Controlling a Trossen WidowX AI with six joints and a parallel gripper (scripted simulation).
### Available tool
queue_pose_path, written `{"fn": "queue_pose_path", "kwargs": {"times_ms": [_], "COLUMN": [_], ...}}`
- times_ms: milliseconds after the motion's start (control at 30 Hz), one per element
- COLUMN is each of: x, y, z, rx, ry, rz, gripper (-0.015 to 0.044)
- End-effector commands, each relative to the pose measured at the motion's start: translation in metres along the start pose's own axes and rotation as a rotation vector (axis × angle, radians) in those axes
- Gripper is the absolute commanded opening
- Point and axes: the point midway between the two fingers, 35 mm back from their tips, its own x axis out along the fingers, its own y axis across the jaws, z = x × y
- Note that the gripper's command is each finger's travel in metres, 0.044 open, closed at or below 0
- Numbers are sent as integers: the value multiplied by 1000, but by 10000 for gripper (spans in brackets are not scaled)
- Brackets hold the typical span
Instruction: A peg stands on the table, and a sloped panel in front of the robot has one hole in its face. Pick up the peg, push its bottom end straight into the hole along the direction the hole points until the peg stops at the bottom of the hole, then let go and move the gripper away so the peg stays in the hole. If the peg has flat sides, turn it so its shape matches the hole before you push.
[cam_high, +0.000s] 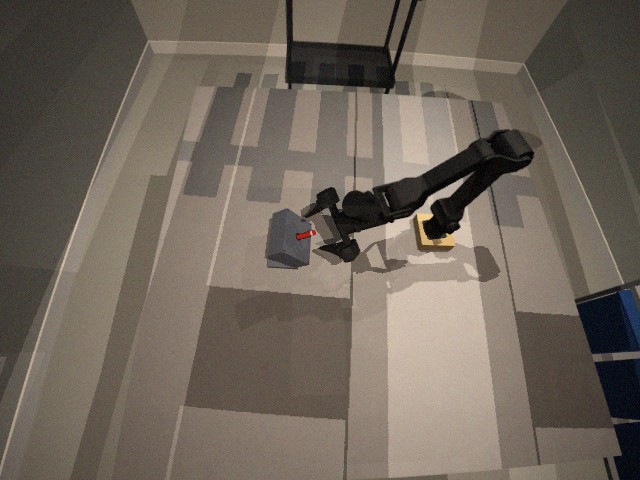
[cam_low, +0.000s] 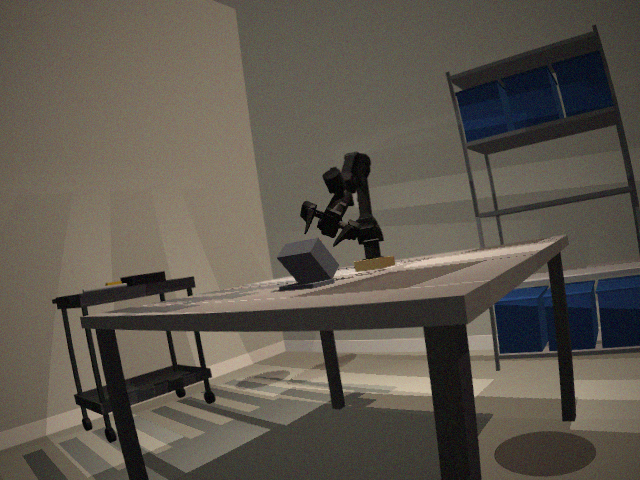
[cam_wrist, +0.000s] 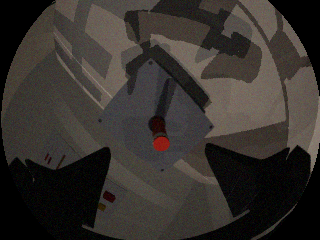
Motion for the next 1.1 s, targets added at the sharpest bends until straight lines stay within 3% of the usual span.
{"fn": "queue_pose_path", "kwargs": {"times_ms": [0,1067], "x": [-4,-43], "y": [0,0], "z": [0,-2], "rx": [4,0], "ry": [-2,-1], "rz": [1,-1], "gripper": [440,440]}}
